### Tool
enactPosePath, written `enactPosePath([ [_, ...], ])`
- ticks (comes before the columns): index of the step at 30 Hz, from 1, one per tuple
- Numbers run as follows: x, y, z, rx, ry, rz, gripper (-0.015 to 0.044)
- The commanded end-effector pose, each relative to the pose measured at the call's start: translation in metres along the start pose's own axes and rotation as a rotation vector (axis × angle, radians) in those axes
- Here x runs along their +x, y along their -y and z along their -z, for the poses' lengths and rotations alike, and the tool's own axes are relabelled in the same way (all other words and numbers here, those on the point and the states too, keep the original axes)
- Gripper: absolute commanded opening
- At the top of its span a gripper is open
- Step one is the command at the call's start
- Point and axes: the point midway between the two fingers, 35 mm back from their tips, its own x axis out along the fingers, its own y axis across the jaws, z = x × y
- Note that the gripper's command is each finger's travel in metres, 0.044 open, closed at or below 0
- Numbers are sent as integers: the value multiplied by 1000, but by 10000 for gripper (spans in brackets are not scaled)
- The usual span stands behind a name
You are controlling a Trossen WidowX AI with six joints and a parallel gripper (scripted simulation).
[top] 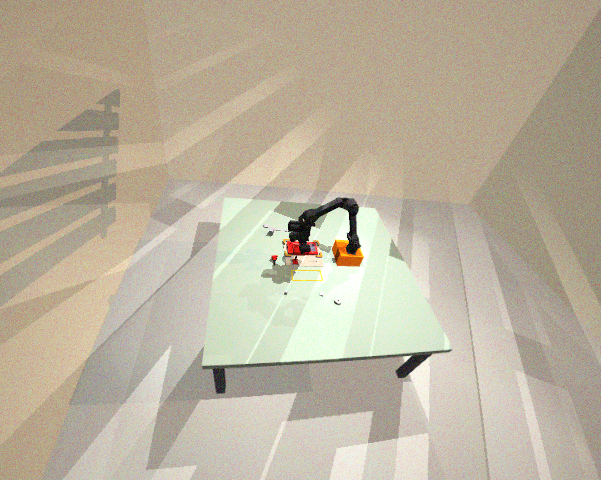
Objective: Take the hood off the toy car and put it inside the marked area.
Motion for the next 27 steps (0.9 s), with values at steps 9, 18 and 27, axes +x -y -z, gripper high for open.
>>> enactPosePath([
  [9, -4, -62, 15, 0, 4, -11, 0],
  [18, -5, -104, 34, 1, 2, -13, 0],
  [27, -5, -119, 42, 1, 1, -14, 0],
])
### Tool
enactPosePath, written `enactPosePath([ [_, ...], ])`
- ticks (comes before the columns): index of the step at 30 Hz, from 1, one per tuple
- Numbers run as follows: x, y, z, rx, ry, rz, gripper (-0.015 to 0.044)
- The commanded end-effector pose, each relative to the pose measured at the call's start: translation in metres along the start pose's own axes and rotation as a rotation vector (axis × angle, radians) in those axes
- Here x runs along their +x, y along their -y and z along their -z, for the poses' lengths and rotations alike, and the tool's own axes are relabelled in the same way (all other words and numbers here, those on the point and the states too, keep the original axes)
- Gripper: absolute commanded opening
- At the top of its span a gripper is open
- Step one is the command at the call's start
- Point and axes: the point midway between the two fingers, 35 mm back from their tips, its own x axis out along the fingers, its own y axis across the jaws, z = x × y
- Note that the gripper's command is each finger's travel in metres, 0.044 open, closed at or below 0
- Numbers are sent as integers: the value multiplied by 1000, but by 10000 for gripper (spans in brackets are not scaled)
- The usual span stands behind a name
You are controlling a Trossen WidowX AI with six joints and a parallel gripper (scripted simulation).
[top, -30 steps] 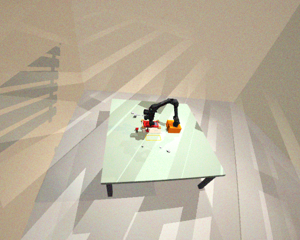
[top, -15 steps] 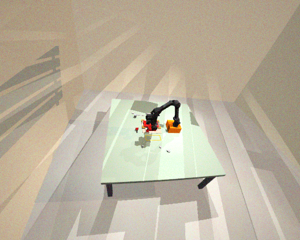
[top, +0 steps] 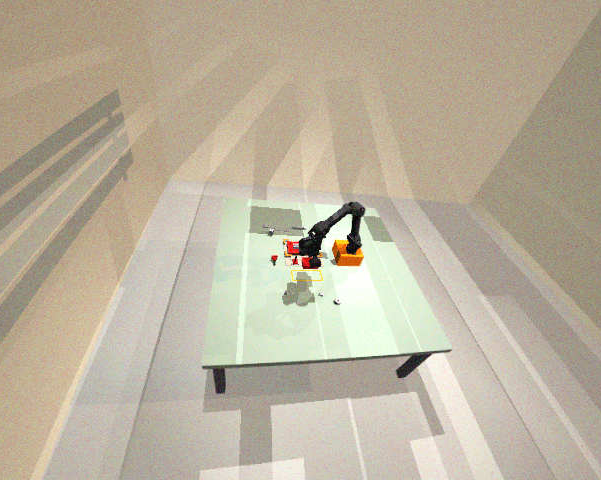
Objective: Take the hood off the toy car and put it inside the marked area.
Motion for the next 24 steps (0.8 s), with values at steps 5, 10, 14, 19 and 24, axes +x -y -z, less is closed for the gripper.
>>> enactPosePath([
  [5, 4, -3, 0, 7, 2, -6, 0],
  [10, 8, -3, 0, 7, 2, -6, 0],
  [14, 11, -3, 0, 7, 2, -6, 0],
  [19, 16, -4, -1, 7, 2, -6, 0],
  [24, 20, -4, -1, 7, 2, -6, 0],
])
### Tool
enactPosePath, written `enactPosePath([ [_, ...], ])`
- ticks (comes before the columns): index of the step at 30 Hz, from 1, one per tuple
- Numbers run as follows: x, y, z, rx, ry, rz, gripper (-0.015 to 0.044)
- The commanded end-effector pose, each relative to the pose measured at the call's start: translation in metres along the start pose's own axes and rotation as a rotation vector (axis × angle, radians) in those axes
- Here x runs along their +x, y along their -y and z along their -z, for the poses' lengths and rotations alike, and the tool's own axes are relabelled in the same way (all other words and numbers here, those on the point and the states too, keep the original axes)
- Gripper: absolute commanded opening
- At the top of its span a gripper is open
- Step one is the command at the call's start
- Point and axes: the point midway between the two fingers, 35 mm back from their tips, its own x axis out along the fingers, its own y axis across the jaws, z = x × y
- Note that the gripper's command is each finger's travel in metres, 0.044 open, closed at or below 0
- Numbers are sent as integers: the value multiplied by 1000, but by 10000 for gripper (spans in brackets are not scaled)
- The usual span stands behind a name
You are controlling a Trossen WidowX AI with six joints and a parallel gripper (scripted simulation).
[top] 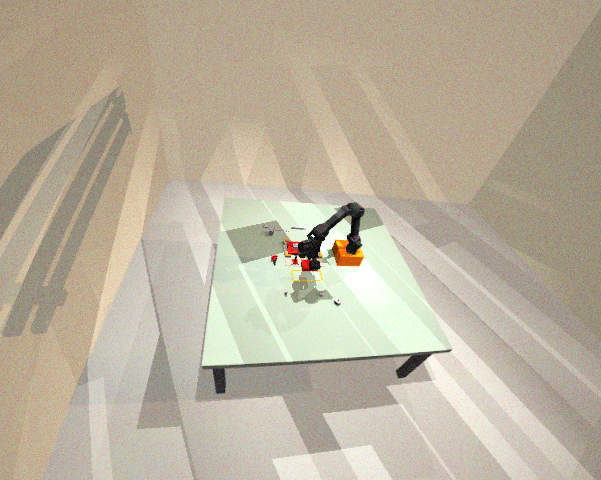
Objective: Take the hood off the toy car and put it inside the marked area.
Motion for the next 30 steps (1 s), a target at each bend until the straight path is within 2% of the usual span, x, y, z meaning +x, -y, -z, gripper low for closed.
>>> enactPosePath([
  [1, 4, -1, 0, 3, 0, -5, 0],
  [30, 28, -1, 0, 3, 0, -5, 0],
])
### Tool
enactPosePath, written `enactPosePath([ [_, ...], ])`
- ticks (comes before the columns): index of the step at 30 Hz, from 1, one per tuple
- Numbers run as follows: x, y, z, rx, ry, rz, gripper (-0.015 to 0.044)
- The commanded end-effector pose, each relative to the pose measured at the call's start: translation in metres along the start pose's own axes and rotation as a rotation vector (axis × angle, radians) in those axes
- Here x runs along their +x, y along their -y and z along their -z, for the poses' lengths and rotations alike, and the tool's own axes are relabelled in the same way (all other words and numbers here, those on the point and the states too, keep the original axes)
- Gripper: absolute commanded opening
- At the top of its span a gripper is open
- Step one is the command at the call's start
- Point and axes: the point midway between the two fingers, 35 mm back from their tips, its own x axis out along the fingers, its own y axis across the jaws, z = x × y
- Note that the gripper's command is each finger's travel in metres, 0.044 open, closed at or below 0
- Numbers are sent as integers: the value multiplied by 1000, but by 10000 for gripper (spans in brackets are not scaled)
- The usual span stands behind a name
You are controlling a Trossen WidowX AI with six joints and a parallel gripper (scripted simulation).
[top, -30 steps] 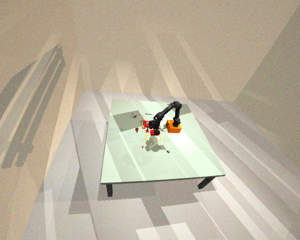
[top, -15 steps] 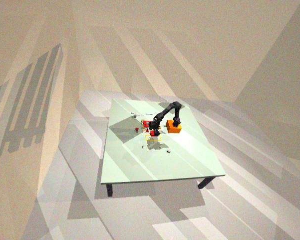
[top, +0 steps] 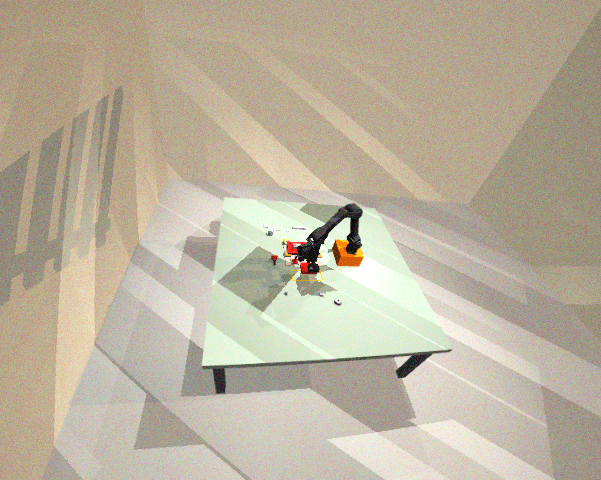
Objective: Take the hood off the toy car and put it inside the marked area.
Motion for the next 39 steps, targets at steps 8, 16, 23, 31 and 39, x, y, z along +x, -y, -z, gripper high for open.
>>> enactPosePath([
  [8, 10, 0, 0, 3, 0, -5, 0],
  [16, 16, 0, 1, 3, 0, -5, 0],
  [23, 22, 0, 1, 3, 0, -5, 0],
  [31, 29, 0, 2, 3, 0, -5, 0],
  [39, 34, 1, 2, 3, 0, -5, 0],
])
